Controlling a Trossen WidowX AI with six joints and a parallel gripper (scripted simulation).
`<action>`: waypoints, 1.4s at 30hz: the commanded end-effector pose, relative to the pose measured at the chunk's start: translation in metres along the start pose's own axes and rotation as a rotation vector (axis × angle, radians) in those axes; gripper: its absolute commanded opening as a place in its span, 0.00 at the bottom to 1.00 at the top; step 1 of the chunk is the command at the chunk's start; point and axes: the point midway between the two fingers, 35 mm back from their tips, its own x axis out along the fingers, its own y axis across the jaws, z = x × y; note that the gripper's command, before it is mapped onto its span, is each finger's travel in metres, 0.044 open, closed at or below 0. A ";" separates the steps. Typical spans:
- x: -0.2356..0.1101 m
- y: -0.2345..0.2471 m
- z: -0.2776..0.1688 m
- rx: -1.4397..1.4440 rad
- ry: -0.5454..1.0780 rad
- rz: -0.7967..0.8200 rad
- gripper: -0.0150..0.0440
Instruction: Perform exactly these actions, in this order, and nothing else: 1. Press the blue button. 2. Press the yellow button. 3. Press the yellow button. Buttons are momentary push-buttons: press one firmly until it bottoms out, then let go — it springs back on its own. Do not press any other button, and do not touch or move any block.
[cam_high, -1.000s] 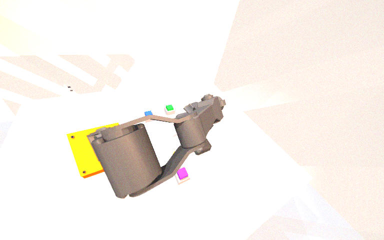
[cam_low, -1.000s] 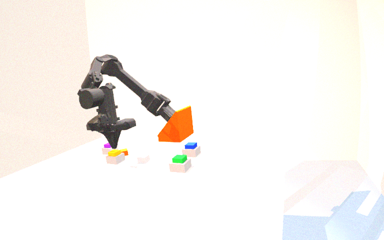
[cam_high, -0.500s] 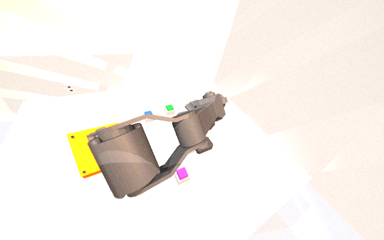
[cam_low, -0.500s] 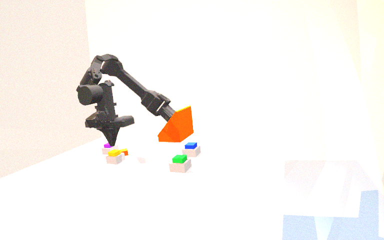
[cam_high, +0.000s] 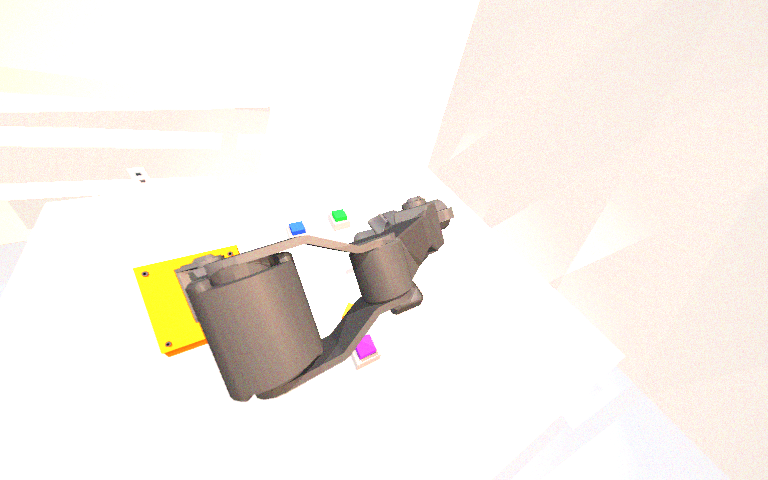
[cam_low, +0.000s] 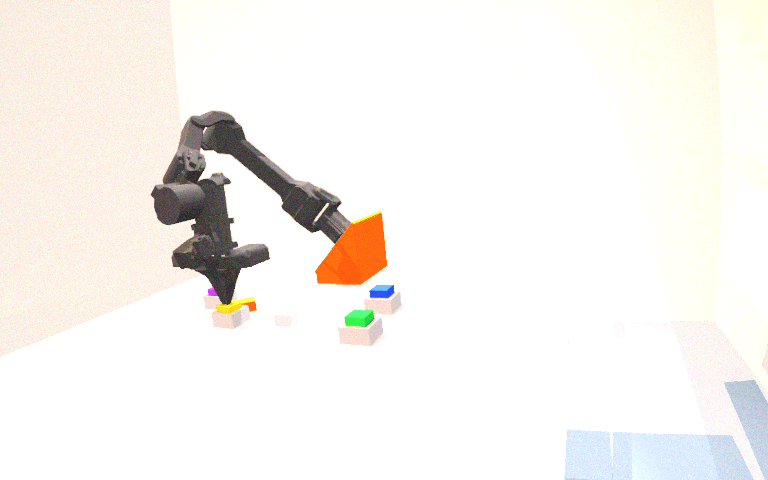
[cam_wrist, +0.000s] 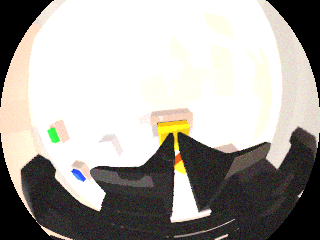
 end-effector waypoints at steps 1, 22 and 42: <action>0.007 0.001 -0.003 -0.011 0.010 -0.006 0.29; -0.006 0.001 -0.001 -0.004 0.003 -0.001 0.29; -0.073 0.161 0.014 -0.026 0.001 0.066 0.82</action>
